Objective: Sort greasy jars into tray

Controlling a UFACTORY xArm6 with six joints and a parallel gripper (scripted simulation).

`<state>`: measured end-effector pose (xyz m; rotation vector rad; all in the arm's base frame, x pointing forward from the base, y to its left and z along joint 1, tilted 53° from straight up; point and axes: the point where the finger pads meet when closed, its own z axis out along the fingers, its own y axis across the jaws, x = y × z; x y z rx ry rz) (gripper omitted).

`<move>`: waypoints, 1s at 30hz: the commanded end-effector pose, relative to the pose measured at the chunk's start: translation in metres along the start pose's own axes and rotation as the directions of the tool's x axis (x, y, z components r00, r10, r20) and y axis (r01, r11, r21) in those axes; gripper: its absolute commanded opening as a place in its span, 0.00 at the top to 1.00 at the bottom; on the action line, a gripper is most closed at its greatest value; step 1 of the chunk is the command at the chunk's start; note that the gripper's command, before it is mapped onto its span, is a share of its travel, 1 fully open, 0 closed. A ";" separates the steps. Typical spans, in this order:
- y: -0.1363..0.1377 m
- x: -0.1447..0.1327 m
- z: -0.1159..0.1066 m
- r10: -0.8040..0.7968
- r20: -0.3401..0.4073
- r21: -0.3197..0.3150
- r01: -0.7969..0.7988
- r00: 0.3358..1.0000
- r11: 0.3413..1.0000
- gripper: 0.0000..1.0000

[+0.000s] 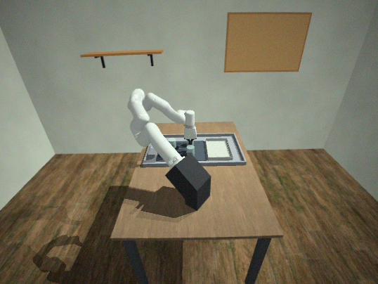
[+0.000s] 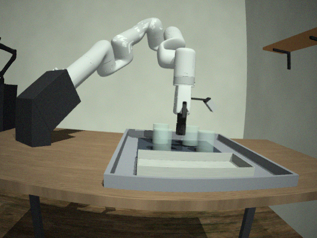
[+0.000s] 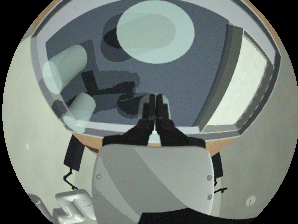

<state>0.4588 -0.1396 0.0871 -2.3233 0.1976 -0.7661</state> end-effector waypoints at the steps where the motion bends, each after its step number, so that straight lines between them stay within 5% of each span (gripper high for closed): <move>1: 0.000 0.001 -0.001 -0.001 -0.002 -0.002 0.001 1.000 1.000 1.00; 19: 0.000 0.001 -0.001 -0.001 -0.002 -0.002 0.001 1.000 1.000 1.00; 30: 0.000 0.001 -0.070 -0.001 -0.002 -0.002 0.001 1.000 1.000 1.00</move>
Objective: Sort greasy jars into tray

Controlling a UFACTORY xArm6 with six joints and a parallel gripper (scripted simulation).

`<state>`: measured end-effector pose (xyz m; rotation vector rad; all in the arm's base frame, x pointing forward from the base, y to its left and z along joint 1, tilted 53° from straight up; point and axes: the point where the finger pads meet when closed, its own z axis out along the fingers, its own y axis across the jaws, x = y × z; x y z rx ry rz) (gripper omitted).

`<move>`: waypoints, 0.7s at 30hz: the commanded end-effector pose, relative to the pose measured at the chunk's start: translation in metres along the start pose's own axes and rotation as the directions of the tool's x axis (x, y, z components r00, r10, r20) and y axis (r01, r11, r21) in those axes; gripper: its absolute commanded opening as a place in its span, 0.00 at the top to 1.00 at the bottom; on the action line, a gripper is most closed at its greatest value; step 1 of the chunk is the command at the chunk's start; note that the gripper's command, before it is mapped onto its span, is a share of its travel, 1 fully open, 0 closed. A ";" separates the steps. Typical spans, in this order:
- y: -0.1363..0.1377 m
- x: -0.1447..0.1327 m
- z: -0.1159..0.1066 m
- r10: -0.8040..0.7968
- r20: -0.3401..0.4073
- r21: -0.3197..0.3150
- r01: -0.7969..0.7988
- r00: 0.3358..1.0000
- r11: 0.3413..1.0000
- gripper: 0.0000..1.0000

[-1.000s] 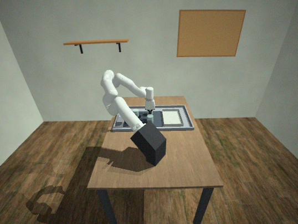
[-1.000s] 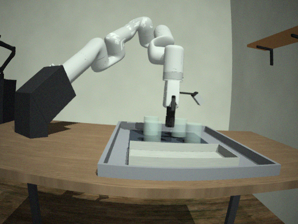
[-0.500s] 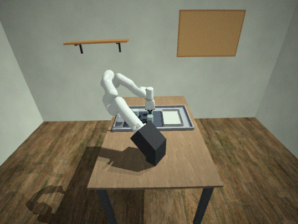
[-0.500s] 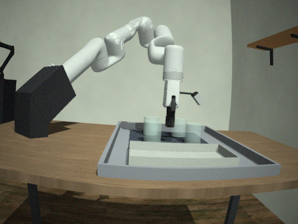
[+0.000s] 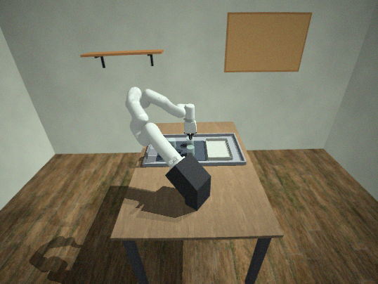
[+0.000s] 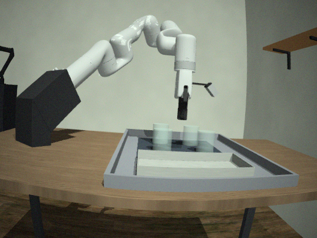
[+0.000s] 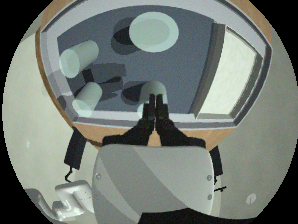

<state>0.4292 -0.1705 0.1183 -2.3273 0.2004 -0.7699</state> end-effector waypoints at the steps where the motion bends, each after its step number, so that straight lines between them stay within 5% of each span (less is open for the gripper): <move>1: -0.001 0.000 -0.024 0.000 0.001 0.004 0.000 1.000 1.000 1.00; 21: -0.141 0.002 -0.025 0.000 0.001 0.004 0.000 1.000 1.000 1.00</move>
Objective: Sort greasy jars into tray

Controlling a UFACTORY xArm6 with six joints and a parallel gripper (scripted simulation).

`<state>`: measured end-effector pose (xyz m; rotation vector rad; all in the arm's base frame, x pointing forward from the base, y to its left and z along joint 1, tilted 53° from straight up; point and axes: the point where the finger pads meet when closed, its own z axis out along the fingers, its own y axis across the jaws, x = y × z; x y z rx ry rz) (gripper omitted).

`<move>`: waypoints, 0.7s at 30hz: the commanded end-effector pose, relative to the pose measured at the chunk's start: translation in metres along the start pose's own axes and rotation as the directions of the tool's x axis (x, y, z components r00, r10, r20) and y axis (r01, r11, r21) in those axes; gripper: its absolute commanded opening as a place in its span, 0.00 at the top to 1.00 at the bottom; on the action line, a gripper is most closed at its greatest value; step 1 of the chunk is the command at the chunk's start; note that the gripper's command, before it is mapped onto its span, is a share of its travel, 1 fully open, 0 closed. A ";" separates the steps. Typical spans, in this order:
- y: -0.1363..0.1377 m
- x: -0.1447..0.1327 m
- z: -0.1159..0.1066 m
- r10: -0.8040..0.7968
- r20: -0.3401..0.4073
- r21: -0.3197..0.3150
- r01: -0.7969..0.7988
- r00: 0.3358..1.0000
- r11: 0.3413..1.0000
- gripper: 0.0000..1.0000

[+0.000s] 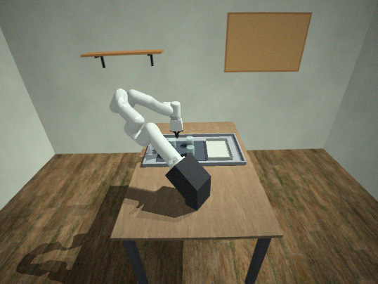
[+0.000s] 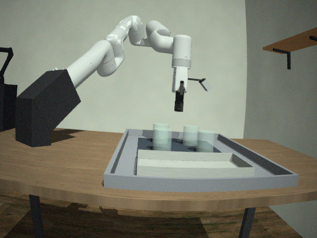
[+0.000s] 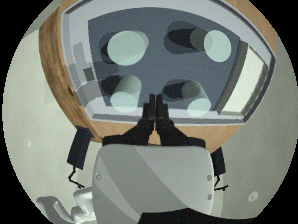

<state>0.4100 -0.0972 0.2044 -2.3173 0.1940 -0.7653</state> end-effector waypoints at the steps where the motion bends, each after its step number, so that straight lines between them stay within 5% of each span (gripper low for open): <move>1: -0.037 0.002 -0.002 0.000 -0.003 -0.008 0.000 1.000 1.000 1.00; 5: -0.069 0.002 -0.002 0.000 -0.003 -0.008 0.000 1.000 1.000 1.00; 12: -0.069 0.002 0.008 0.000 -0.003 -0.008 0.000 1.000 1.000 1.00; 21: -0.069 0.003 0.051 0.000 -0.003 -0.008 0.000 1.000 1.000 1.00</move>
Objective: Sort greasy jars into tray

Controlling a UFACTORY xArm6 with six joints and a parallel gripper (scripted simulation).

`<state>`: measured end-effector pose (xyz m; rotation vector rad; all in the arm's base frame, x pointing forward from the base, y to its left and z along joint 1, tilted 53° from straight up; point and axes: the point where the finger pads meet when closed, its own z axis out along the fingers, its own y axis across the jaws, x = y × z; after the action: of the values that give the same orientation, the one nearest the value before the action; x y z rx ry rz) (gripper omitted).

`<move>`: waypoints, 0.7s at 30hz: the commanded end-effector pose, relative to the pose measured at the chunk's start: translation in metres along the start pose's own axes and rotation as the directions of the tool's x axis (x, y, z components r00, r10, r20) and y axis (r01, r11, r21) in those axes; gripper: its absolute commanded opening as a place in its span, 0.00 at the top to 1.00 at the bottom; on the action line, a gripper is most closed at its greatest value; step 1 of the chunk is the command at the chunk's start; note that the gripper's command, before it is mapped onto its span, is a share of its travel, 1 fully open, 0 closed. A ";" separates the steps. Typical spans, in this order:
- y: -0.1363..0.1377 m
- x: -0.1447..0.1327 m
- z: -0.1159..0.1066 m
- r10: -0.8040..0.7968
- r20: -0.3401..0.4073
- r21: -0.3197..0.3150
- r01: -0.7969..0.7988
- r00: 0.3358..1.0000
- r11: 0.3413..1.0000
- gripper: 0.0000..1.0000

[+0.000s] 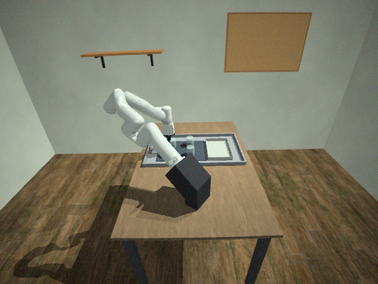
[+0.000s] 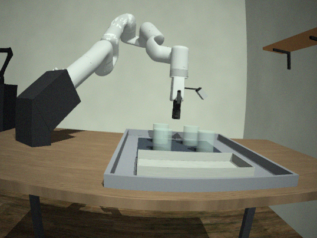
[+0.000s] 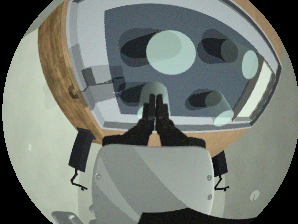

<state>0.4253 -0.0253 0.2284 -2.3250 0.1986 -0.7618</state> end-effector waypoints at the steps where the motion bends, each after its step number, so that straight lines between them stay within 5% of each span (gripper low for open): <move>1: 0.000 0.003 0.021 -0.002 -0.005 0.000 0.002 1.000 1.000 1.00; 5: 0.000 0.003 0.040 -0.002 -0.005 0.000 0.002 1.000 1.000 1.00; 21: 0.000 0.002 0.040 -0.002 -0.005 0.000 0.002 1.000 1.000 1.00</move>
<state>0.4498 -0.0034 0.2048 -2.3243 0.1981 -0.7664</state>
